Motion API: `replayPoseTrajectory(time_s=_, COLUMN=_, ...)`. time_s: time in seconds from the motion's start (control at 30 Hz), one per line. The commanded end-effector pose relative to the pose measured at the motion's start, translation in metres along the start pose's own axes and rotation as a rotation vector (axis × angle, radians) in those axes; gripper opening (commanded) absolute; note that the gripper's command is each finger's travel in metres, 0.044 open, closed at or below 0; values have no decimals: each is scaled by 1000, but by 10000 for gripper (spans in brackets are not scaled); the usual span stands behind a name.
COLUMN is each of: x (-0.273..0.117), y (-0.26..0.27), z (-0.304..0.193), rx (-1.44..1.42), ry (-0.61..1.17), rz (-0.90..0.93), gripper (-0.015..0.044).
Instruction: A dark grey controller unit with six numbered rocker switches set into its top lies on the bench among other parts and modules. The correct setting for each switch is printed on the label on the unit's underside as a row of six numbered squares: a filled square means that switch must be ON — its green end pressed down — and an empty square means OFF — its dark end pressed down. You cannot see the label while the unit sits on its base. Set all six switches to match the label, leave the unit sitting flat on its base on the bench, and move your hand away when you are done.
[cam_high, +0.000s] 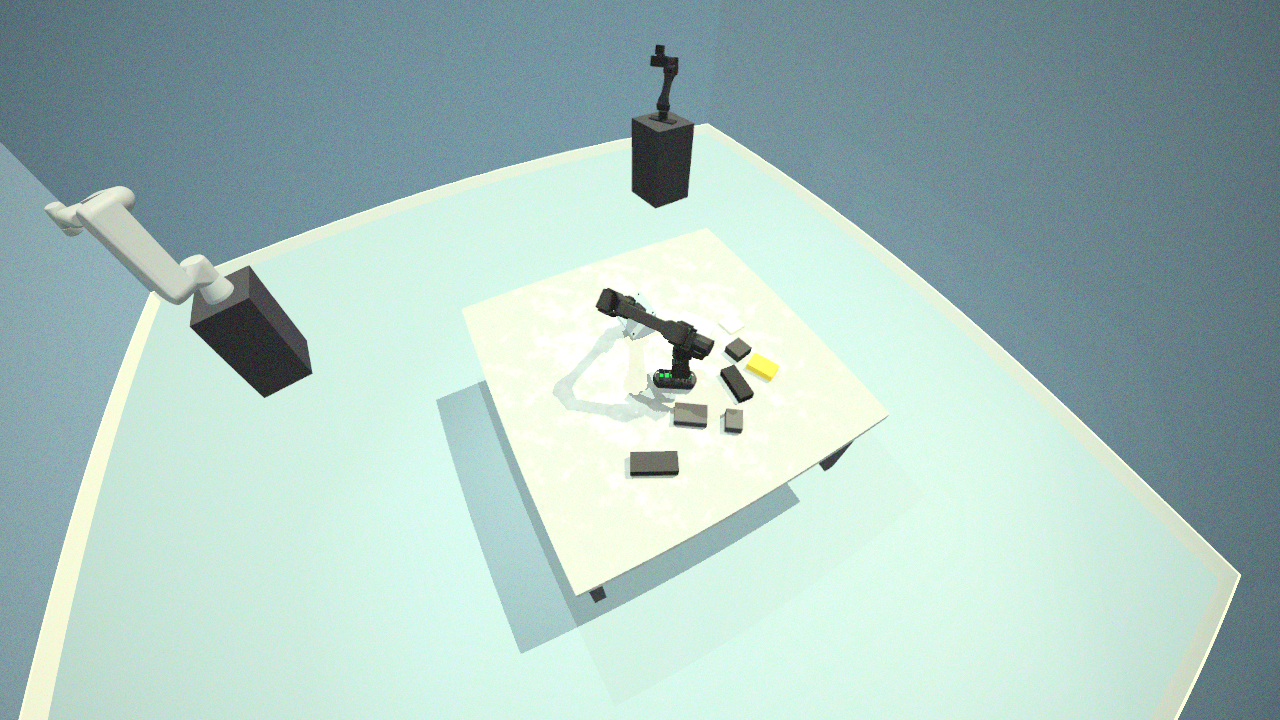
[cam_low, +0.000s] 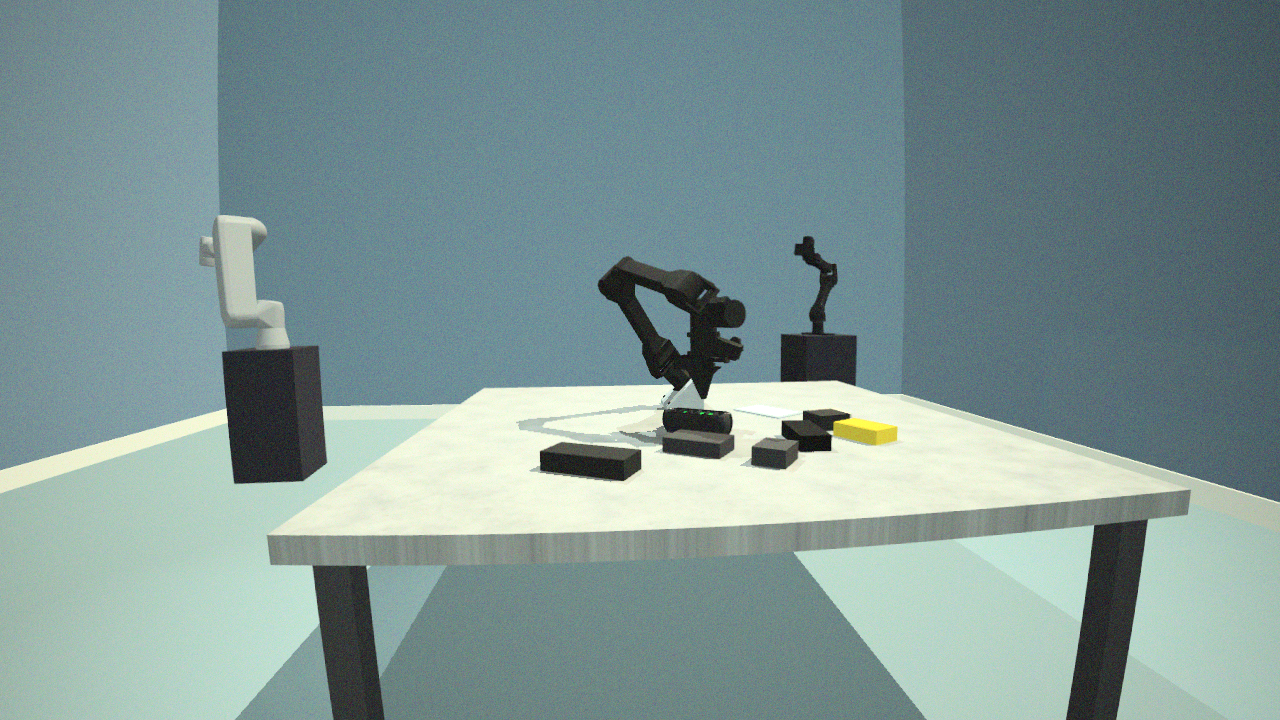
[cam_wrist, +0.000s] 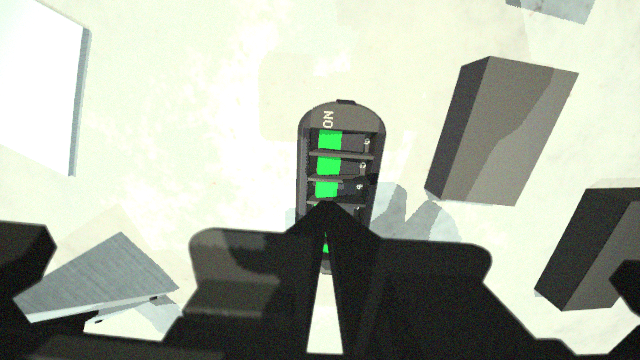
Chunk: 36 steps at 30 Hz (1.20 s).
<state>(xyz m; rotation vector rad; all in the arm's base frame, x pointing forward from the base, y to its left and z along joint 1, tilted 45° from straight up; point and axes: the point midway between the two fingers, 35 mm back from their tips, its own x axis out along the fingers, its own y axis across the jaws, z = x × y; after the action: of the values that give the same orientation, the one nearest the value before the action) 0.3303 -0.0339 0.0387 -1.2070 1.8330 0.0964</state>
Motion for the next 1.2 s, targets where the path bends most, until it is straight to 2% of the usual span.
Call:
replayPoseTrajectory(time_s=0.0, x=8, y=0, z=-1, rx=-4, ry=6, rz=2, gripper=0)
replayPoseTrajectory(time_s=0.67, x=36, y=0, z=-2, rx=-3, ry=7, rz=1, gripper=0)
replayPoseTrajectory(time_s=1.07, x=36, y=0, z=-2, rx=-3, ry=7, rz=1, gripper=0)
replayPoseTrajectory(time_s=1.17, x=14, y=0, z=-1, rx=-2, ry=3, rz=4, gripper=0)
